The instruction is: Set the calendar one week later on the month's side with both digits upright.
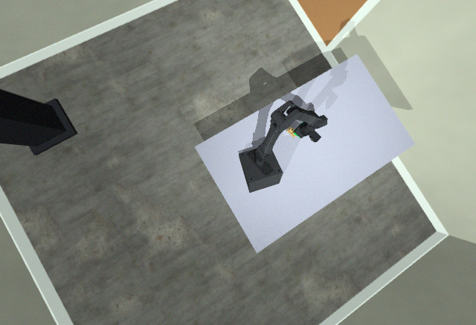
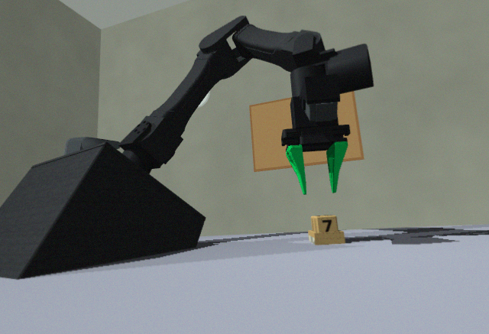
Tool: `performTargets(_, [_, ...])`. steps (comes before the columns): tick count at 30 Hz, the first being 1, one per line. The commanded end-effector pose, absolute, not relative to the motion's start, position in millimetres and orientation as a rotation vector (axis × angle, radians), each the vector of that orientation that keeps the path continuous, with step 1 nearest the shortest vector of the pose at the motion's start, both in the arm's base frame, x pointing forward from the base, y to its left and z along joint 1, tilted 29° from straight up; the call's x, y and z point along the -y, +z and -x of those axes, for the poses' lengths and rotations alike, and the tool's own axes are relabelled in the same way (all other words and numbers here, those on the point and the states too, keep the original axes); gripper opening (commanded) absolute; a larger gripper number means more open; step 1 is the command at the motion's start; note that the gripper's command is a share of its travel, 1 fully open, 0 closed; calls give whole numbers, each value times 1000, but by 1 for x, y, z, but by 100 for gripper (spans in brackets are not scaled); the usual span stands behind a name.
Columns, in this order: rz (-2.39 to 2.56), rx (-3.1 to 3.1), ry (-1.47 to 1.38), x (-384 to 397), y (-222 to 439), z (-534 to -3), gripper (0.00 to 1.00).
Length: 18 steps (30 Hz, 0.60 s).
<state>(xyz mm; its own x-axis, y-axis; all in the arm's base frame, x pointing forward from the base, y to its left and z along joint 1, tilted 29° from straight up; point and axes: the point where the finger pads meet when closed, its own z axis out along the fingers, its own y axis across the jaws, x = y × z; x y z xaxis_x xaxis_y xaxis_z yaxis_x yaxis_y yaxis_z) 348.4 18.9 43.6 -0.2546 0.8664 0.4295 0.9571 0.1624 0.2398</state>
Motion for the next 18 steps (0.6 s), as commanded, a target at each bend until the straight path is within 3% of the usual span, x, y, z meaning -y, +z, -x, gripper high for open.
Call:
performTargets(1, [1797,2233,-680,-21,30,-348,45])
performTargets(18, [1800,2231,-680,-29,14,-351,45])
